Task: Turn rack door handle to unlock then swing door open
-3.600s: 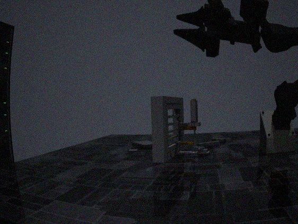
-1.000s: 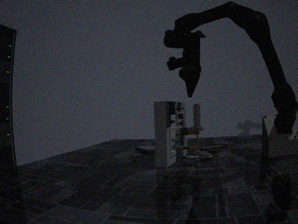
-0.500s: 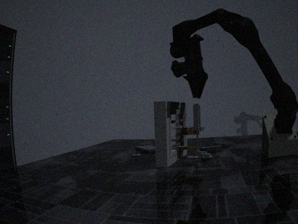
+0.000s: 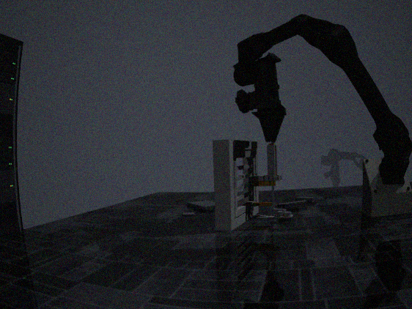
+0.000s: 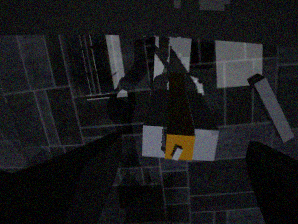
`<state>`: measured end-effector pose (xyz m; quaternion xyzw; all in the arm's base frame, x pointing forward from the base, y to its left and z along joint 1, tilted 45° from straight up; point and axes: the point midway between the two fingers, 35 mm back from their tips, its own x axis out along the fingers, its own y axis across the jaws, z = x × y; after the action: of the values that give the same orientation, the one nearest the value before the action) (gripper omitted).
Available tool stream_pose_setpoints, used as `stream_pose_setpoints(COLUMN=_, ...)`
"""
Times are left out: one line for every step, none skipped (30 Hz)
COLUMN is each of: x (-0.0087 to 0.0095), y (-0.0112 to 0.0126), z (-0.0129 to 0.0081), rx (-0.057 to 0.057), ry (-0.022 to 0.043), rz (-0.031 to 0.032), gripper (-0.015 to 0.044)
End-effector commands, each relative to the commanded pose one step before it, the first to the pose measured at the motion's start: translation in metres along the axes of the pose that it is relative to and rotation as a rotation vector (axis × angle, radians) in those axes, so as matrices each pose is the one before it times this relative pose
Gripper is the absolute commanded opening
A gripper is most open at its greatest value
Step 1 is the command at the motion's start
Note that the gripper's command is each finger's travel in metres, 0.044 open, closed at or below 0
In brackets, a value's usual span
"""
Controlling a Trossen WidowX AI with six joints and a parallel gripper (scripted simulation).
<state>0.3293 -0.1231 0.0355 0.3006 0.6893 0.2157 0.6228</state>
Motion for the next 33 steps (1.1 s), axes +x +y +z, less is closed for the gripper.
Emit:
stream_pose_setpoints(x=0.00767, y=0.00104, z=-0.00050, rx=0.0082, ry=0.00025, rz=0.00692, gripper=0.0299)
stream_pose_setpoints(x=0.00162, y=-0.00001, z=0.00007, rx=0.0000, ry=-0.00008, rz=-0.00003, gripper=0.0299)
stream_pose_setpoints(x=0.00162, y=-0.00001, z=0.00006, rx=0.0000, ry=-0.00008, rz=-0.00002, gripper=0.0299)
stream_pose_setpoints(x=0.00162, y=-0.00001, z=0.00004, rx=0.0000, ry=-0.00007, rz=-0.00002, gripper=0.0299)
stream_pose_setpoints(x=0.00164, y=0.00001, z=0.00003, rx=0.0000, ry=-0.00001, rz=0.00007, gripper=0.0299)
stream_pose_setpoints(x=0.00164, y=0.00001, z=0.00002, rx=0.0000, ry=-0.00001, rz=0.00007, gripper=0.0299)
stream_pose_setpoints(x=0.00164, y=0.00002, z=0.00001, rx=0.0000, ry=0.00000, rz=0.00008, gripper=0.0299)
stream_pose_setpoints(x=0.00164, y=0.00002, z=0.00000, rx=0.0000, ry=0.00000, rz=0.00008, gripper=0.0299)
stream_pose_setpoints(x=0.00164, y=0.00002, z=-0.00001, rx=0.0000, ry=0.00000, rz=0.00008, gripper=0.0299)
stream_pose_setpoints(x=0.00164, y=0.00003, z=-0.00002, rx=0.0000, ry=0.00000, rz=0.00009, gripper=0.0299)
stream_pose_setpoints(x=0.00164, y=0.00003, z=-0.00003, rx=0.0000, ry=0.00001, rz=0.00009, gripper=0.0299)
stream_pose_setpoints(x=0.00164, y=0.00003, z=-0.00004, rx=0.0000, ry=0.00001, rz=0.00010, gripper=0.0299)
stream_pose_setpoints(x=0.00164, y=0.00003, z=-0.00006, rx=0.0000, ry=0.00001, rz=0.00010, gripper=0.0299)
stream_pose_setpoints(x=0.00164, y=0.00004, z=-0.00007, rx=0.0000, ry=0.00002, rz=0.00011, gripper=0.0299)
stream_pose_setpoints(x=0.00164, y=0.00004, z=-0.00008, rx=0.0000, ry=0.00002, rz=0.00011, gripper=0.0299)
stream_pose_setpoints(x=0.00164, y=0.00004, z=-0.00009, rx=0.0000, ry=0.00002, rz=0.00012, gripper=0.0299)
stream_pose_setpoints(x=0.00164, y=0.00005, z=-0.00010, rx=0.0000, ry=0.00002, rz=0.00012, gripper=0.0299)
stream_pose_setpoints(x=0.00164, y=0.00005, z=-0.00011, rx=0.0000, ry=0.00003, rz=0.00013, gripper=0.0299)
stream_pose_setpoints(x=0.00164, y=0.00005, z=-0.00012, rx=0.0000, ry=0.00003, rz=0.00013, gripper=0.0299)
stream_pose_setpoints(x=0.00164, y=0.00005, z=-0.00013, rx=0.0000, ry=0.00003, rz=0.00014, gripper=0.0299)
stream_pose_setpoints(x=0.00163, y=0.00006, z=-0.00014, rx=0.0000, ry=0.00003, rz=0.00014, gripper=0.0299)
stream_pose_setpoints(x=0.00163, y=0.00006, z=-0.00015, rx=0.0000, ry=0.00004, rz=0.00014, gripper=0.0299)
stream_pose_setpoints(x=0.00163, y=0.00006, z=-0.00016, rx=0.0000, ry=0.00004, rz=0.00015, gripper=0.0299)
stream_pose_setpoints(x=0.00163, y=0.00006, z=-0.00017, rx=0.0000, ry=0.00004, rz=0.00015, gripper=0.0299)
stream_pose_setpoints(x=0.00163, y=0.00007, z=-0.00018, rx=0.0000, ry=0.00005, rz=0.00016, gripper=0.0299)
stream_pose_setpoints(x=0.00163, y=0.00007, z=-0.00019, rx=0.0000, ry=0.00005, rz=0.00016, gripper=0.0299)
stream_pose_setpoints(x=0.00163, y=0.00007, z=-0.00020, rx=0.0000, ry=0.00005, rz=0.00017, gripper=0.0299)
stream_pose_setpoints(x=0.00133, y=0.00006, z=-0.00017, rx=0.0000, ry=0.00004, rz=0.00014, gripper=0.0299)
stream_pose_setpoints(x=0.00080, y=0.00004, z=-0.00011, rx=0.0000, ry=0.00003, rz=0.00009, gripper=0.0299)
stream_pose_setpoints(x=0.00027, y=0.00001, z=-0.00004, rx=0.0000, ry=0.00001, rz=0.00003, gripper=0.0299)
stream_pose_setpoints(x=0.00000, y=0.00000, z=0.00000, rx=0.0000, ry=0.00000, rz=0.00000, gripper=0.0272)
stream_pose_setpoints(x=0.00000, y=0.00000, z=0.00000, rx=0.0000, ry=0.00000, rz=0.00000, gripper=0.0246)
stream_pose_setpoints(x=0.00000, y=0.00000, z=0.00000, rx=0.0000, ry=0.00000, rz=0.00000, gripper=0.0220)
